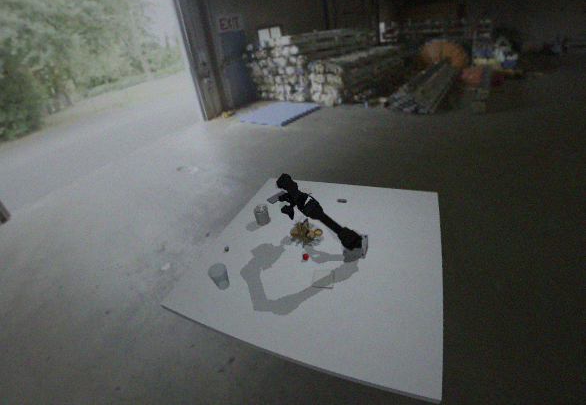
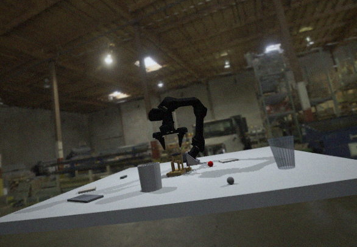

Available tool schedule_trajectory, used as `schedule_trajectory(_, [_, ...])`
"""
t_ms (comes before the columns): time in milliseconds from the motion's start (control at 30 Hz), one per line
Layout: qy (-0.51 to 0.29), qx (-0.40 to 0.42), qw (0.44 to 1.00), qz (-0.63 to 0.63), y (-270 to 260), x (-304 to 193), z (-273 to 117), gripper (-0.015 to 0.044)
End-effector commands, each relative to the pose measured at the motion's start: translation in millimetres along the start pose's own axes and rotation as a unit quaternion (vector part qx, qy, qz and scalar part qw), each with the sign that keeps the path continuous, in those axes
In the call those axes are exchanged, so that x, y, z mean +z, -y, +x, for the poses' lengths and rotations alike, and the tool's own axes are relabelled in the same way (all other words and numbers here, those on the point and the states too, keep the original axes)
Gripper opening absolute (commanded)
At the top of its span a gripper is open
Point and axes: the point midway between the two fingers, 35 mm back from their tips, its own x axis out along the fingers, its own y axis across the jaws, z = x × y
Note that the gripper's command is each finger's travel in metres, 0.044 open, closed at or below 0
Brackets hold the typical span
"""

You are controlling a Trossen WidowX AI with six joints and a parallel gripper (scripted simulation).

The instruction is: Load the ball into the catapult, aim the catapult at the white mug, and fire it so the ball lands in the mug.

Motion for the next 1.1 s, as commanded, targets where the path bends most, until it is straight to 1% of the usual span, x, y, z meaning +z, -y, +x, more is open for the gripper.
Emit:
schedule_trajectory(0, [0.028,-0.008,0.999,0.024,4.0,-2.1,-36.2,0.044])
schedule_trajectory(33, [0.028,-0.008,0.999,0.024,4.0,-2.1,-36.2,0.044])
schedule_trajectory(67, [0.013,-0.003,1.0,0.01,0.1,-0.5,-16.2,0.0414])
schedule_trajectory(200, [0.011,-0.006,1.0,-0.01,-42.0,-15.8,-1.3,0.0309])
schedule_trajectory(233, [0.01,-0.007,1.0,-0.016,-53.8,-21.8,3.7,0.03])
schedule_trajectory(467, [0.003,-0.005,0.998,-0.061,-121.6,-79.2,43.1,0.03])
schedule_trajectory(667, [-0.006,0.004,0.995,-0.096,-152.1,-136.4,75.9,0.03])
schedule_trajectory(867, [-0.006,0.004,0.995,-0.097,-157.6,-141.0,78.0,0.03])
schedule_trajectory(967, [-0.006,0.004,0.995,-0.098,-157.9,-141.2,90.6,0.03])
schedule_trajectory(1067, [-0.006,0.004,0.995,-0.098,-157.9,-141.2,92.1,0.03])
